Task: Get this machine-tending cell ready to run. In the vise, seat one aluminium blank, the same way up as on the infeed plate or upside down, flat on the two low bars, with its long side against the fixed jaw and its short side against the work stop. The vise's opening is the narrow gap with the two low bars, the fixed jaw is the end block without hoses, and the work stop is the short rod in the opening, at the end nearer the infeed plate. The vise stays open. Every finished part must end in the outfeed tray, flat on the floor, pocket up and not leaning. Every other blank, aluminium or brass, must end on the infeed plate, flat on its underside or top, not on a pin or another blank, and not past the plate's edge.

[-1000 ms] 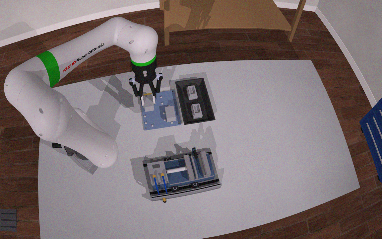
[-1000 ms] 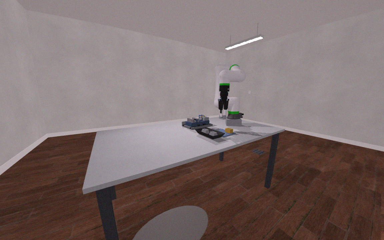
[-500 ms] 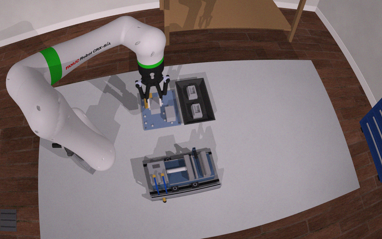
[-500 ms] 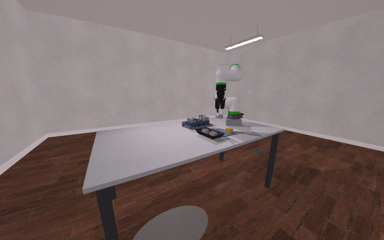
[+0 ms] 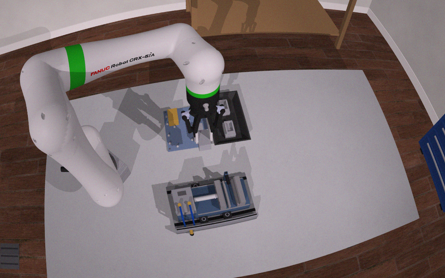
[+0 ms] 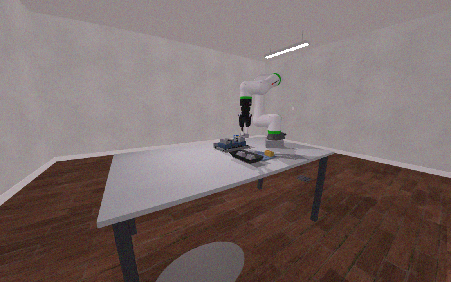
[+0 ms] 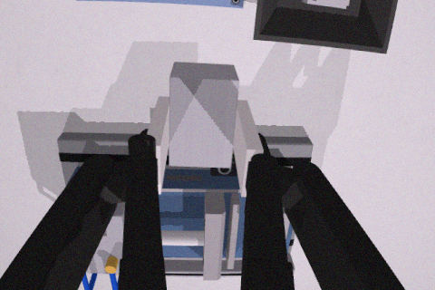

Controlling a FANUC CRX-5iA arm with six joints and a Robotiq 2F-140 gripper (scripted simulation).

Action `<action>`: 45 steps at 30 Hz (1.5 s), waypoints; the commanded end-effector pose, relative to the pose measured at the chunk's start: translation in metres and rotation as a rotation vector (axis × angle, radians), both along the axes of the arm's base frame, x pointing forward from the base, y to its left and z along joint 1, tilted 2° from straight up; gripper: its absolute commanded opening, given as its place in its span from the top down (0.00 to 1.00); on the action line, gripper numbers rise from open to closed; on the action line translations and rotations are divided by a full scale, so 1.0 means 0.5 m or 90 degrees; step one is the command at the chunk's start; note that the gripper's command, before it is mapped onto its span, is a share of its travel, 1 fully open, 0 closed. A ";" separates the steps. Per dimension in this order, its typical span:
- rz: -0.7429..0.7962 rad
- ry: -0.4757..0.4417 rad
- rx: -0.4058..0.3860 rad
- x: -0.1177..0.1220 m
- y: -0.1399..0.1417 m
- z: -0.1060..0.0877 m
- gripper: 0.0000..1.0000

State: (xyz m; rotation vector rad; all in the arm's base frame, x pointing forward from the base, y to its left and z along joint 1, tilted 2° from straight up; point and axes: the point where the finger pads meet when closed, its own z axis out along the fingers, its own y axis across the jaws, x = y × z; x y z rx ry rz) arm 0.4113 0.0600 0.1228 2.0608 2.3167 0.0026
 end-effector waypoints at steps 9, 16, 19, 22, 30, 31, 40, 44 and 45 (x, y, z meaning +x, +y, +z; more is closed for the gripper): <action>0.009 0.005 0.004 0.106 -0.180 0.001 1.00; 0.012 0.004 0.003 0.138 -0.280 -0.002 1.00; 0.013 0.004 0.003 0.149 -0.328 -0.004 1.00; 0.014 0.004 0.003 0.154 -0.356 -0.005 1.00; 0.014 0.004 0.003 0.154 -0.356 -0.005 1.00; 0.014 0.004 0.003 0.154 -0.356 -0.005 1.00; 0.014 0.004 0.003 0.154 -0.356 -0.005 1.00; 0.014 0.004 0.003 0.154 -0.356 -0.005 1.00; 0.014 0.004 0.003 0.154 -0.356 -0.005 1.00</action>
